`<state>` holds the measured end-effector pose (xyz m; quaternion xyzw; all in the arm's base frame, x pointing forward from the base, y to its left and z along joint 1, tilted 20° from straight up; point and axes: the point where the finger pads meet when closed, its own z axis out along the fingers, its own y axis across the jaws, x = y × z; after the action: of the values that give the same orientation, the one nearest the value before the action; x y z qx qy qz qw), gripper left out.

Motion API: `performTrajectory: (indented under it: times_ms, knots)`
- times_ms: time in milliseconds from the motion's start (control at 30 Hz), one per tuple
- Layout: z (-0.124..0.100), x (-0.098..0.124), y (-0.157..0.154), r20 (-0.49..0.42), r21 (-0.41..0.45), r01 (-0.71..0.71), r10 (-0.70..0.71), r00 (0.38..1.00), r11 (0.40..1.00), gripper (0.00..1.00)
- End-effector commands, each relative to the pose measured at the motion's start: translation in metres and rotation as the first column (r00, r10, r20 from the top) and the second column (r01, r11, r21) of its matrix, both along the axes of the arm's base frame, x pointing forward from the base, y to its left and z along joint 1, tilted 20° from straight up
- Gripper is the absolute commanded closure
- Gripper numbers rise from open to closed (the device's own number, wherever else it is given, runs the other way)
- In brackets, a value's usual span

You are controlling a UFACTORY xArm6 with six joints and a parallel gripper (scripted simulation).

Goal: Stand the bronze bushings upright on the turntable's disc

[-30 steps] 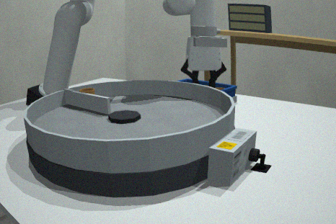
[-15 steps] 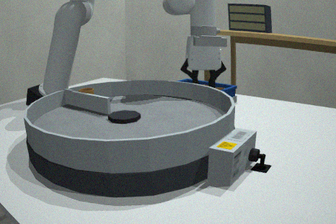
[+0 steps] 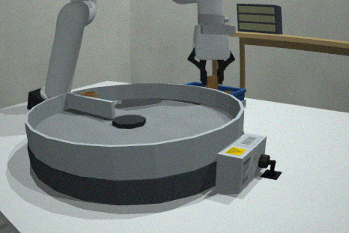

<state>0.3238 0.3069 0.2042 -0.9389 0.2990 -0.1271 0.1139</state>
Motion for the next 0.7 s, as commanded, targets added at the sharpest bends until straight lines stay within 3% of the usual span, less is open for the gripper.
performTrajectory:
  times_ms: [0,433,667]
  knots:
    - [0.02,-0.006,-0.002,0.002,0.002,0.0,0.0,1.0,1.0,1.0]
    - [0.063,-0.02,-0.009,0.002,0.002,0.0,0.0,1.0,1.0,1.0]
    - [0.074,-0.023,-0.011,0.002,0.002,0.0,0.0,1.0,1.0,1.0]
